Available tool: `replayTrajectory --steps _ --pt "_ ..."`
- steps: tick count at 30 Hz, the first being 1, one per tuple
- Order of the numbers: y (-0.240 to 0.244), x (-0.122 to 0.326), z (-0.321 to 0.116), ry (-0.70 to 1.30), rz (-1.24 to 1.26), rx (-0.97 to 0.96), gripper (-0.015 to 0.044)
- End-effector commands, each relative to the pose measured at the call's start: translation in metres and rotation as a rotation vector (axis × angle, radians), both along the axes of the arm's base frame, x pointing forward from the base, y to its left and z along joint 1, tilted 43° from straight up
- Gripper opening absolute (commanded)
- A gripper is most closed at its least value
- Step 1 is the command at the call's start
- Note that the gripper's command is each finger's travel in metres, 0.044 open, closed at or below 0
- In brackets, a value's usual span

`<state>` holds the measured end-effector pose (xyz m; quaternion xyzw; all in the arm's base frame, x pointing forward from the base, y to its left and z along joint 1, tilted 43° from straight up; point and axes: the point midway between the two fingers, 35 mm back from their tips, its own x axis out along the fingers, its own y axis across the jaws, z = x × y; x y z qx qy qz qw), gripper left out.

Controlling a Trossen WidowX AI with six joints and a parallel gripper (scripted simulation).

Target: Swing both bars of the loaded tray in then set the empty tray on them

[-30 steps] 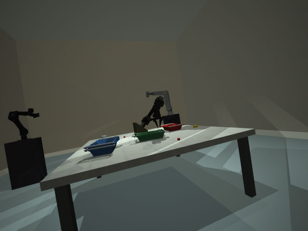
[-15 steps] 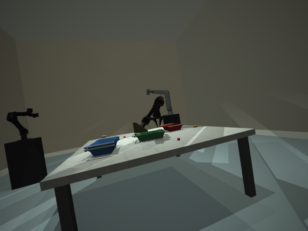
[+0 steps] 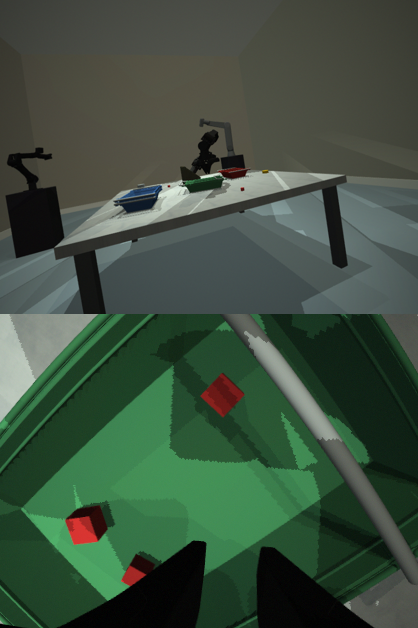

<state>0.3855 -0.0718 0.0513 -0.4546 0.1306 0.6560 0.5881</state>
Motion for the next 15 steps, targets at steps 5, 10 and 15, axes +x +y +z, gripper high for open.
replayTrajectory --steps 5,10,15 --pt "-0.065 -0.025 -0.055 0.681 -0.805 0.1 0.0081" --pt "-0.081 -0.034 -0.069 0.871 -1.027 0.134 0.0081" --pt "-0.095 -0.045 -0.084 1.063 -1.247 0.17 0.0081"
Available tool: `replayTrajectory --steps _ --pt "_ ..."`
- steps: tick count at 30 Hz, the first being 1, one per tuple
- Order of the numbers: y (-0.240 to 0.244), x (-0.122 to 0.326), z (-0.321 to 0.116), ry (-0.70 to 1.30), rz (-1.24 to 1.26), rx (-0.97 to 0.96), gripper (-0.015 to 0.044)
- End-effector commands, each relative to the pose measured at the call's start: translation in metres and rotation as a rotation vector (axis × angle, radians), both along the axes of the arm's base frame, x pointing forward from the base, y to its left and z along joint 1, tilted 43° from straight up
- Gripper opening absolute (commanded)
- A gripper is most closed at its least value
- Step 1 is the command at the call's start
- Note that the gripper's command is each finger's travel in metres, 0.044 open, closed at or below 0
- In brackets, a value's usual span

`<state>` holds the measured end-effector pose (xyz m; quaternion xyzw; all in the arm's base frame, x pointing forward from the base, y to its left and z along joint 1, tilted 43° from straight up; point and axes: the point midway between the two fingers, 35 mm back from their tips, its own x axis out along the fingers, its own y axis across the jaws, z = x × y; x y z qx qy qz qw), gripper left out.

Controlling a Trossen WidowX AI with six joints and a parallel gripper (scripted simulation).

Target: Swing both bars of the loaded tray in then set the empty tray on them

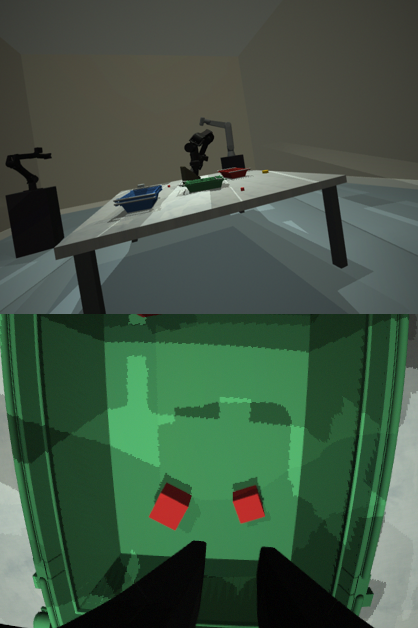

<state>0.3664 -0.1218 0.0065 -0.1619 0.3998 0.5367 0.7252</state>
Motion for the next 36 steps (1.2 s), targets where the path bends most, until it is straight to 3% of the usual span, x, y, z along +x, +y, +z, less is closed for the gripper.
replayTrajectory --steps 1,13,36 --pt "-0.048 -0.028 -0.042 0.527 -0.629 0.083 0.0081" --pt "-0.077 -0.057 -0.076 0.971 -1.134 0.169 0.0081" --pt "-0.07 -0.056 -0.085 0.973 -1.137 0.17 0.0081"
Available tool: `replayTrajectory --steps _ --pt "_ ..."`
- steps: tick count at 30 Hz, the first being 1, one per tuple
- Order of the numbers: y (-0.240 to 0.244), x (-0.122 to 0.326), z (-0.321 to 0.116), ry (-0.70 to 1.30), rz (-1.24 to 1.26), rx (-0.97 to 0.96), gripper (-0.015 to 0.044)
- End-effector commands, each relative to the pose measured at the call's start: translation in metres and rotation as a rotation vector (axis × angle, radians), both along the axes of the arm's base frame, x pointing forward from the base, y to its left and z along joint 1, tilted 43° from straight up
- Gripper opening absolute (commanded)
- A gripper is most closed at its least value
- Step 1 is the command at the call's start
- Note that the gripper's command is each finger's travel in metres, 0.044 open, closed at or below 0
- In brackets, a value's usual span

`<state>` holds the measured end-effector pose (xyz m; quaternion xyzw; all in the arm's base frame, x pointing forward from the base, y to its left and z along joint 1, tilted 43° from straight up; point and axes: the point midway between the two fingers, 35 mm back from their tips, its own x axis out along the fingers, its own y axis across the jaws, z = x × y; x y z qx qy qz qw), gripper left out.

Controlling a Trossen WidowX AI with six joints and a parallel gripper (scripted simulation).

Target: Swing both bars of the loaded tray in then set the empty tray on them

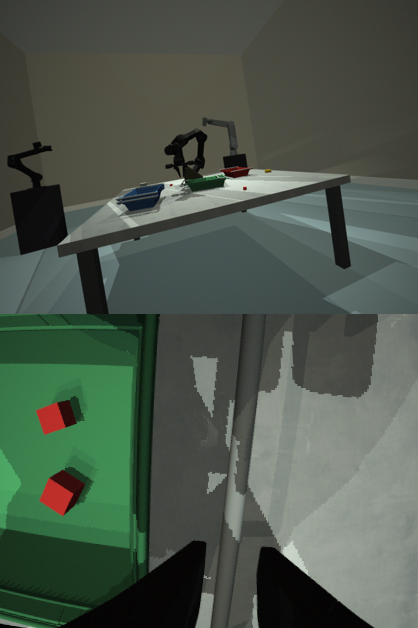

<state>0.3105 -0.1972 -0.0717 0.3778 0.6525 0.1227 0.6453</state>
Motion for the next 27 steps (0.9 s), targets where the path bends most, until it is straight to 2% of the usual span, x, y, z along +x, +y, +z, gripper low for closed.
replayTrajectory --steps 1,10,15,27 --pt "0.008 0.001 -0.01 0.01 -0.006 0.003 0.0081" --pt "0.036 0.005 -0.041 0.009 -0.006 0.005 0.0081" --pt "0.038 0.006 -0.043 0.009 -0.006 0.005 0.0081" --pt "0.033 0.01 -0.005 0.009 -0.006 0.005 0.0081"
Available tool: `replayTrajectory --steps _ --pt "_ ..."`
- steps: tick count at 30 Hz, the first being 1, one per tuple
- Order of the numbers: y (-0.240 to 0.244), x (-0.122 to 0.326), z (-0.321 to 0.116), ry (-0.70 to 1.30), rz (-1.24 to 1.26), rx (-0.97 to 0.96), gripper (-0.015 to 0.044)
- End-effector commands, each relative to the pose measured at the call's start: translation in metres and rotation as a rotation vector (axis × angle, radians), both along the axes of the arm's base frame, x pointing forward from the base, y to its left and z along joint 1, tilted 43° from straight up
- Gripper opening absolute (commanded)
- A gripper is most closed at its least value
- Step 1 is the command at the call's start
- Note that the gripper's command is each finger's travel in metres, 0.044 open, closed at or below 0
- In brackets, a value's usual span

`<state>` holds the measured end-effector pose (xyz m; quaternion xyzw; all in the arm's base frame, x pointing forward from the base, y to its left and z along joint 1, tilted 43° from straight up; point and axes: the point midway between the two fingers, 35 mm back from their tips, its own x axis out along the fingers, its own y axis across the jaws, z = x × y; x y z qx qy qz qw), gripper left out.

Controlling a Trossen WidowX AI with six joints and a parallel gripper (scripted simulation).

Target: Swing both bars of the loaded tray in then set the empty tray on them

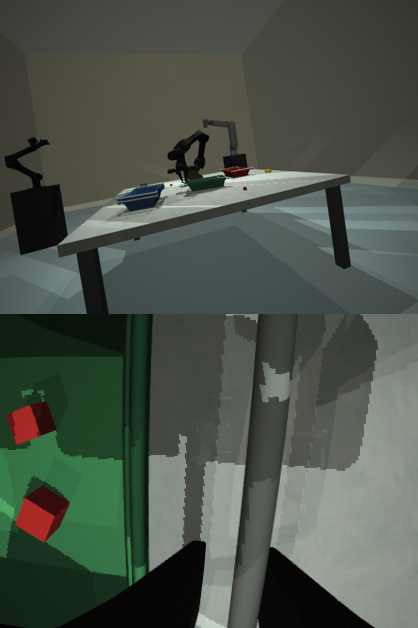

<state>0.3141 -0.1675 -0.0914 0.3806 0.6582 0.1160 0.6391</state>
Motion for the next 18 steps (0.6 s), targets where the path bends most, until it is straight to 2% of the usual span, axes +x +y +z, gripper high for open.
replayTrajectory --steps 1,18 --pt "0.004 0.007 0.017 -0.012 0.0 0.007 0.0081" --pt "0.051 0.026 0.036 -0.013 0.0 0.011 0.0081"
